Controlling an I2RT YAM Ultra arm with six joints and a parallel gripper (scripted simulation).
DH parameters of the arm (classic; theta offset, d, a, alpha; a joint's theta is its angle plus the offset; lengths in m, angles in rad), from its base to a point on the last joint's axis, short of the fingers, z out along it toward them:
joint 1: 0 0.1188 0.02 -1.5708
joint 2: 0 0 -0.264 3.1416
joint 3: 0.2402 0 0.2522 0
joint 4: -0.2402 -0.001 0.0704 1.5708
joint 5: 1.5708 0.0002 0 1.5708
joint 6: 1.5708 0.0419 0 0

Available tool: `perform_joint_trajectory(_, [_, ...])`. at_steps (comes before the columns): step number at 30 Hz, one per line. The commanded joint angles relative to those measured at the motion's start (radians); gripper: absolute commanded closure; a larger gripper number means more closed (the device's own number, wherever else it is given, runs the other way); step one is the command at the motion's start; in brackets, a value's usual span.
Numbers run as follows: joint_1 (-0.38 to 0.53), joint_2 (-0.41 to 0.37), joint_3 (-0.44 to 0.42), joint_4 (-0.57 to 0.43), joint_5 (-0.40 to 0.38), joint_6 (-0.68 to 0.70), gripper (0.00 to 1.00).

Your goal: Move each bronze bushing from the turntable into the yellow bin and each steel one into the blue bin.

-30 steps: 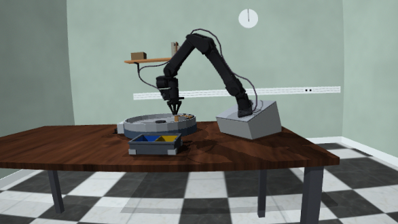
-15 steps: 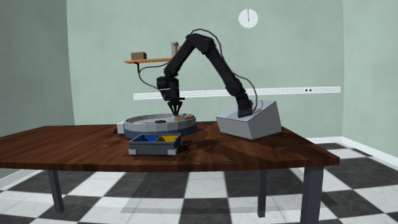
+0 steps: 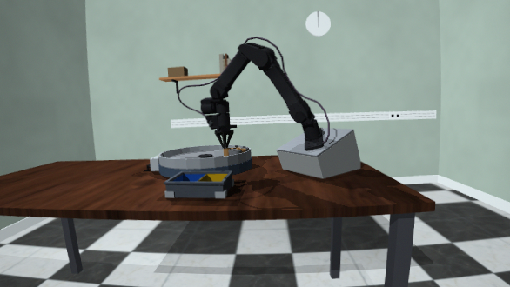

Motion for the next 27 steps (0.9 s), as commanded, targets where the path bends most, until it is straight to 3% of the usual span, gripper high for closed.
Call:
perform_joint_trajectory(1, [-0.017, -0.029, 0.020, 0.018, 0.005, -0.006, 0.86])
perform_joint_trajectory(16, [-0.017, -0.026, 0.018, 0.018, 0.005, -0.006, 0.86])
perform_joint_trajectory(20, [-0.013, 0.013, -0.021, 0.029, 0.006, 0.003, 0.86])
perform_joint_trajectory(27, [0.003, 0.020, -0.018, 0.070, 0.012, 0.017, 0.86])
